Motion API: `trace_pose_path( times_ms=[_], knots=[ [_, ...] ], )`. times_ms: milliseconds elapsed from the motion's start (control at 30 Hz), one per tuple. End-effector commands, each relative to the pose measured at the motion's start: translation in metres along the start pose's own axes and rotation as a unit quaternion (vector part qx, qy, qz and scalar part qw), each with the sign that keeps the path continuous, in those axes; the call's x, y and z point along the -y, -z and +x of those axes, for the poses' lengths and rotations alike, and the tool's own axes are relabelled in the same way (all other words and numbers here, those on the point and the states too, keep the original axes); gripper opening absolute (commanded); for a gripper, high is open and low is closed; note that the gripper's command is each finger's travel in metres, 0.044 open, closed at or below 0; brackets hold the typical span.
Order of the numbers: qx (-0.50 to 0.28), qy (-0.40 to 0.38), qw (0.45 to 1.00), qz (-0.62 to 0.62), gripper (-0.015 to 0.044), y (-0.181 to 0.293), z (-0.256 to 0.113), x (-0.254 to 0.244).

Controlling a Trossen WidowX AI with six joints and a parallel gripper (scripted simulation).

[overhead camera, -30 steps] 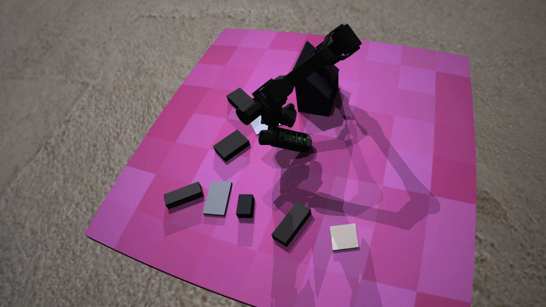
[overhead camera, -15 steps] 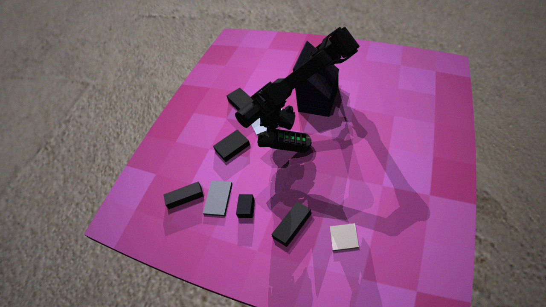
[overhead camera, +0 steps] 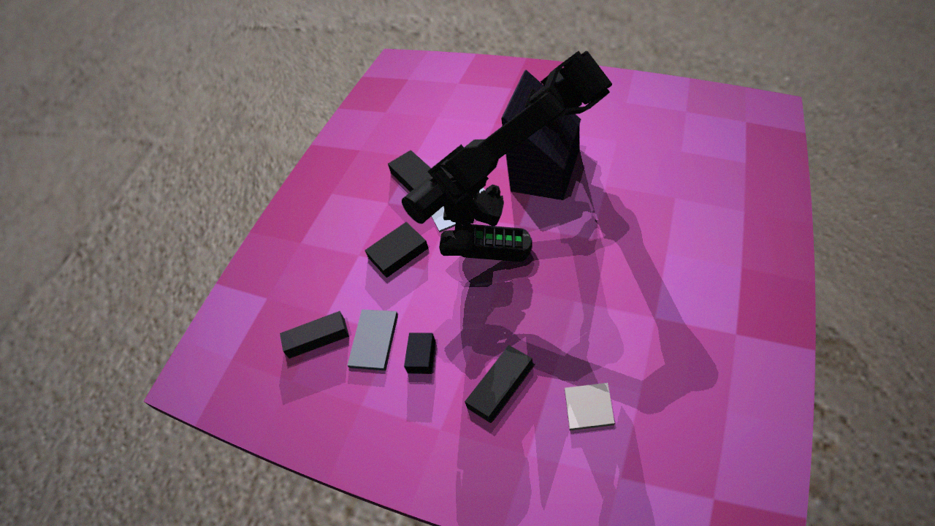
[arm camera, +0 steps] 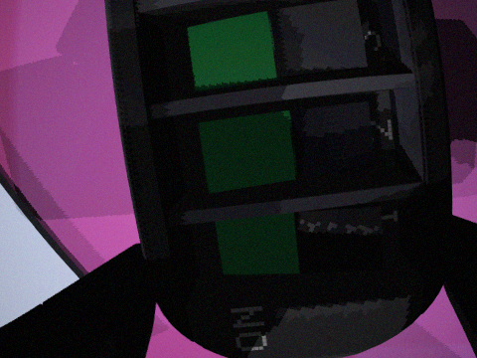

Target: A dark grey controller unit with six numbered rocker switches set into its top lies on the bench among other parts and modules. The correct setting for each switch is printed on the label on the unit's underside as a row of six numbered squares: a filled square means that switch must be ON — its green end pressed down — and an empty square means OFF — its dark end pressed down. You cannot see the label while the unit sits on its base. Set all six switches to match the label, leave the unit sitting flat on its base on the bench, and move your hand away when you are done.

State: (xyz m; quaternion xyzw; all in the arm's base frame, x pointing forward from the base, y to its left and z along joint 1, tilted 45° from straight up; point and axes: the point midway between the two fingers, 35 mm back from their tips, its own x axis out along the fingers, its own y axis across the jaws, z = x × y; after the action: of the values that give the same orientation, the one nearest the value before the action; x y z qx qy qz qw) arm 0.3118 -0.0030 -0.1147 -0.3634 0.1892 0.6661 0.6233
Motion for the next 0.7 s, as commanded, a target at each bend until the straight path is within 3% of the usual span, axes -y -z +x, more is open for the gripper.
trace_pose_path(
  times_ms=[0, 667],
  knots=[
    [0.005, -0.001, 1.000, 0.000, 0.0338, -0.002, 0.004, 0.001],
    [0.005, 0.000, 1.000, 0.000, 0.0338, 0.003, 0.019, 0.001]
  ],
)
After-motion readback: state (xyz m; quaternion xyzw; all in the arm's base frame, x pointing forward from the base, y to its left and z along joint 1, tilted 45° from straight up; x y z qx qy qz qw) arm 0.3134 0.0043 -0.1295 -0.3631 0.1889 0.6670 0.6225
